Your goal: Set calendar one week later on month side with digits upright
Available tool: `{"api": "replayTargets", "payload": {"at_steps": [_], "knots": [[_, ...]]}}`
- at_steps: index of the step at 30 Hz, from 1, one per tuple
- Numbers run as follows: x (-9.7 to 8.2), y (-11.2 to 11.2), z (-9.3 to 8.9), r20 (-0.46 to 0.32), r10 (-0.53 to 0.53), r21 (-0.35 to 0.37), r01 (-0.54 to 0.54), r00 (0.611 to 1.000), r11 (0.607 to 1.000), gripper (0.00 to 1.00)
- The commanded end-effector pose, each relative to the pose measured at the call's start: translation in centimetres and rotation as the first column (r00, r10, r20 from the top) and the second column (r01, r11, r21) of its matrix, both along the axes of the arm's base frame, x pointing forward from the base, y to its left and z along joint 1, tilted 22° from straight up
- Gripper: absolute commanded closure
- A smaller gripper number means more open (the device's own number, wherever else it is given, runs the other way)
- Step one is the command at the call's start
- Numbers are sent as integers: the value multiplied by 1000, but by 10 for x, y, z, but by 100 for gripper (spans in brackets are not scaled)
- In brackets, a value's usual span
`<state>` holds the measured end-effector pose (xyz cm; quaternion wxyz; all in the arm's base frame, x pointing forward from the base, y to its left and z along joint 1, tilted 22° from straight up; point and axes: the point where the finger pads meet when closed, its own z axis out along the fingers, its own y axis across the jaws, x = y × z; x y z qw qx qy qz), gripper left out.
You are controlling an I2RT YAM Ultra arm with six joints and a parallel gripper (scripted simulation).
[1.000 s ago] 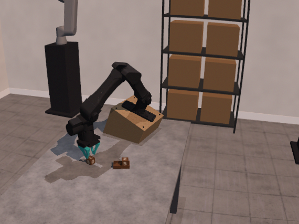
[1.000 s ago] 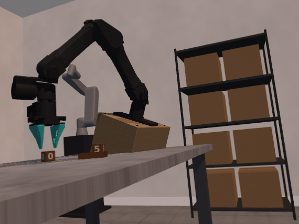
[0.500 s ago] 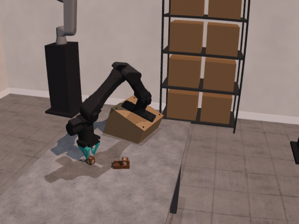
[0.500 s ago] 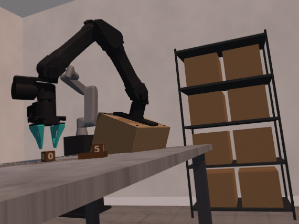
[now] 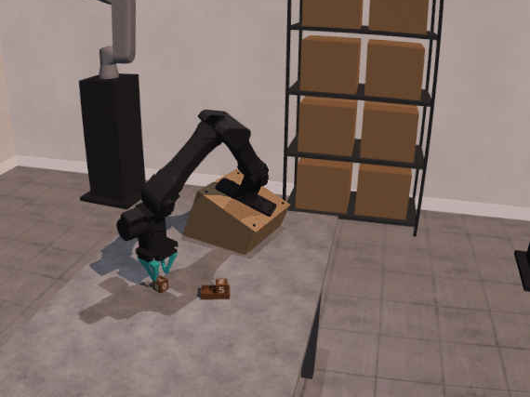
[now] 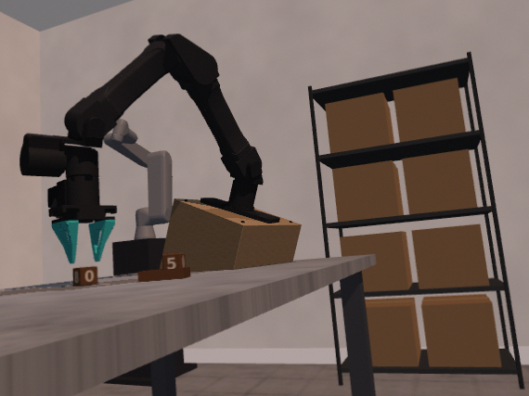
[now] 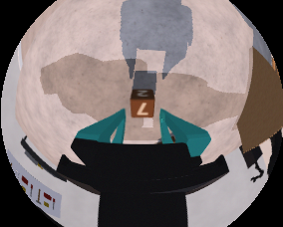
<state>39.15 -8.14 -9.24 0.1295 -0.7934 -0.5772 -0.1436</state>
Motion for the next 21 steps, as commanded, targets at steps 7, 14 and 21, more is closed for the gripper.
{"api": "replayTargets", "payload": {"at_steps": [7,14,21], "knots": [[2,-5,10,12,-4,-5,4,1000,1000,53],[0,-13,29,12,-4,-5,4,1000,1000,53],[-1,-19,44,12,-4,-6,4,1000,1000,53]]}}
